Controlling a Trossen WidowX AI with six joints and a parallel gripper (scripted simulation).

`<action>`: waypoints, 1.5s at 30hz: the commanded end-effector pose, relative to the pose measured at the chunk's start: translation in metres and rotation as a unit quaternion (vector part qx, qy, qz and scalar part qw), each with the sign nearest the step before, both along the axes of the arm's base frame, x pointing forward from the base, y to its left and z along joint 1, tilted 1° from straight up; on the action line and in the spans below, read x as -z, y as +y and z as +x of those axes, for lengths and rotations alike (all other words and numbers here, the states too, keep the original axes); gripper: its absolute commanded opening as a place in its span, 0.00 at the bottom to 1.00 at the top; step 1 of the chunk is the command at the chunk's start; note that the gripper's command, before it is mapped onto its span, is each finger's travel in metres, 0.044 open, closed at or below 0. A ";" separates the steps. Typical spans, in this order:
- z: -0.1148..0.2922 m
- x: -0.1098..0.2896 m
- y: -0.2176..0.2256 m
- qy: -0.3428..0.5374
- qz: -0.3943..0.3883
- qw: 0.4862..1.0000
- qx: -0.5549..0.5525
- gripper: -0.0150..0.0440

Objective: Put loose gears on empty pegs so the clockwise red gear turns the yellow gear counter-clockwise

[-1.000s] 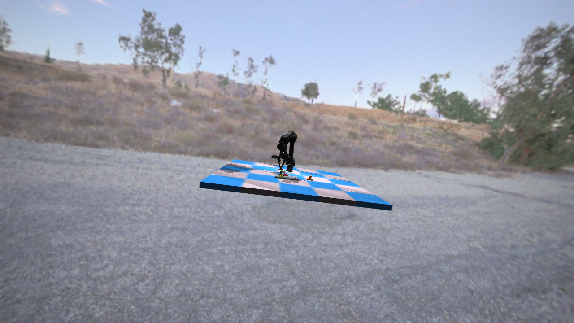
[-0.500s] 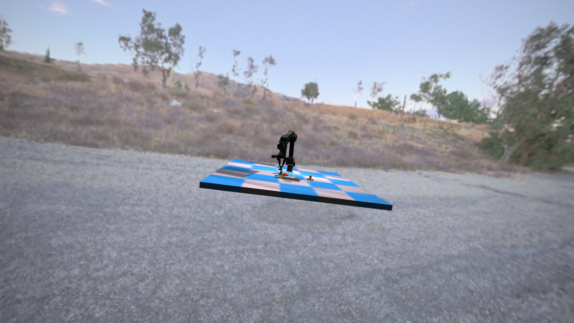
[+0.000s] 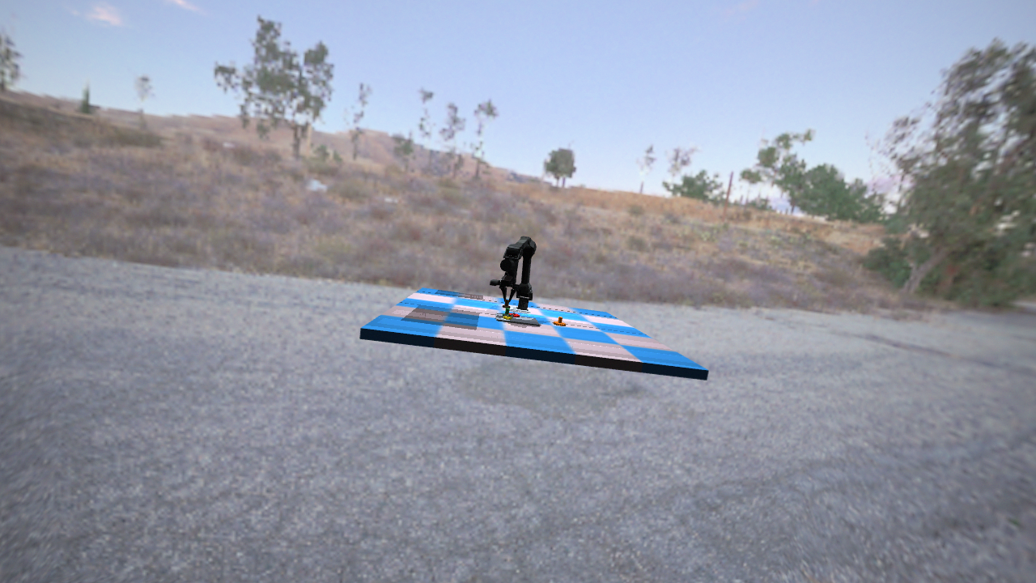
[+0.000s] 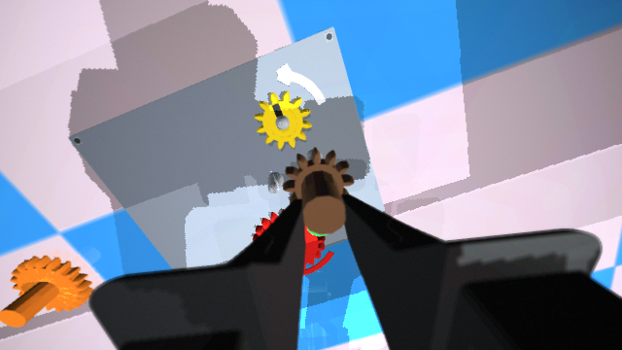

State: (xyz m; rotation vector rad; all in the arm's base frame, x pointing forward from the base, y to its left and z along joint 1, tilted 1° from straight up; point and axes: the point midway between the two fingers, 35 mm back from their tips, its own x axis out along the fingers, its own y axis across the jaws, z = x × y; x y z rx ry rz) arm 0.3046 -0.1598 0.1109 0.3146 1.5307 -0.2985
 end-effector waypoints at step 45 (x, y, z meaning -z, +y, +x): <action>0.000 0.043 0.000 0.001 0.000 1.000 0.027 0.25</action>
